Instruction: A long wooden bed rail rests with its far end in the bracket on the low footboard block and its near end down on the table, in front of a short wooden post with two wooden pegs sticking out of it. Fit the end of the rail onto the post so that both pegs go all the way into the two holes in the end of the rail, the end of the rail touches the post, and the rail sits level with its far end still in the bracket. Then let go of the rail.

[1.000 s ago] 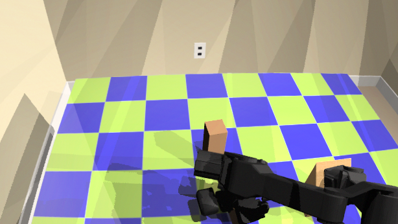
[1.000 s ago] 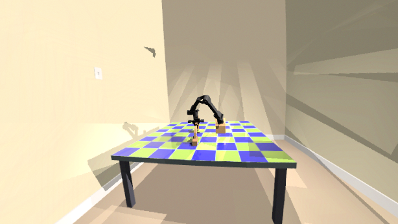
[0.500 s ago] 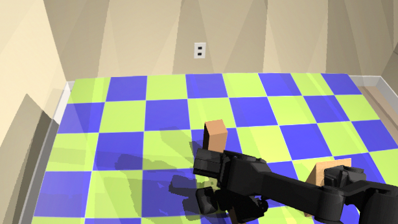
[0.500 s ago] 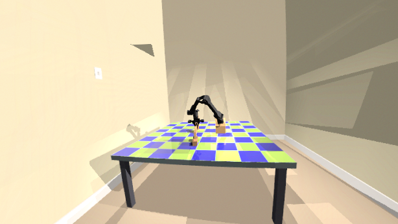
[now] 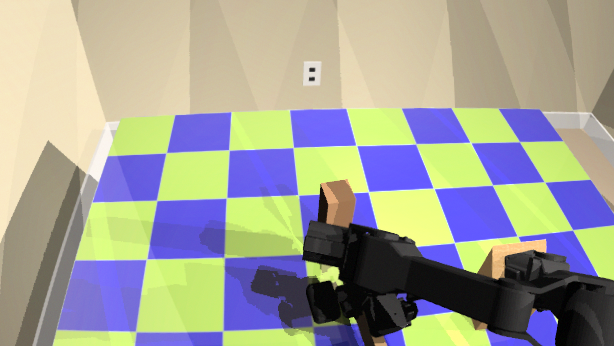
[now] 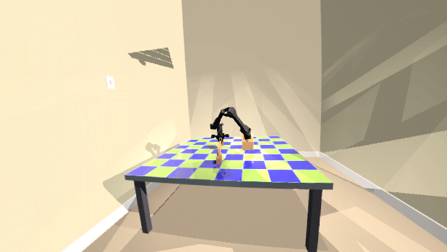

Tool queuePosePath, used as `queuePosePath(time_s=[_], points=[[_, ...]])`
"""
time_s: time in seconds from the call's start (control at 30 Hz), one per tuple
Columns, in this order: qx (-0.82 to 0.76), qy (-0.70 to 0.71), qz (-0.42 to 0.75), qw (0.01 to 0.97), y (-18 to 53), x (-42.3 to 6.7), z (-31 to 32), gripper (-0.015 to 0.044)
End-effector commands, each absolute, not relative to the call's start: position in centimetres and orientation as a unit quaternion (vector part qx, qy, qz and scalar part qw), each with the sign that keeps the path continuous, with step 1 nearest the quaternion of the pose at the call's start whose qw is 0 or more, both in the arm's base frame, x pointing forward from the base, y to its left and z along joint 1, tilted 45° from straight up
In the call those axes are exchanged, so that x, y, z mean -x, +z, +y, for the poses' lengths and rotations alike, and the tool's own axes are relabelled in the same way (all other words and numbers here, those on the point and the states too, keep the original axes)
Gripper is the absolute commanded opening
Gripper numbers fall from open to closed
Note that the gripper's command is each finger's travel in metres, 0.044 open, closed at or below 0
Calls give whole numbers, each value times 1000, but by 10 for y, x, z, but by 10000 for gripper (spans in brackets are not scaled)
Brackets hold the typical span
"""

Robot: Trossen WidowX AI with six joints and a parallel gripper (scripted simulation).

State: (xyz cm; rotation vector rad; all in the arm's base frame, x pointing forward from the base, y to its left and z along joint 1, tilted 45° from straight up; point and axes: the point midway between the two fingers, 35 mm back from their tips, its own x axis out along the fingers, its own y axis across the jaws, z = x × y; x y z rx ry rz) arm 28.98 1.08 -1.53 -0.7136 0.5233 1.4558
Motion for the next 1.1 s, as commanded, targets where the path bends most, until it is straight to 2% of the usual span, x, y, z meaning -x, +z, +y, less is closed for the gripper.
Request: queuePosePath(time_s=[0.0, 1.07], points=[[317, 640, 230, 661, -16, -291, 8, 0], [317, 640, 231, 661, -22, -292, 1, 0]])
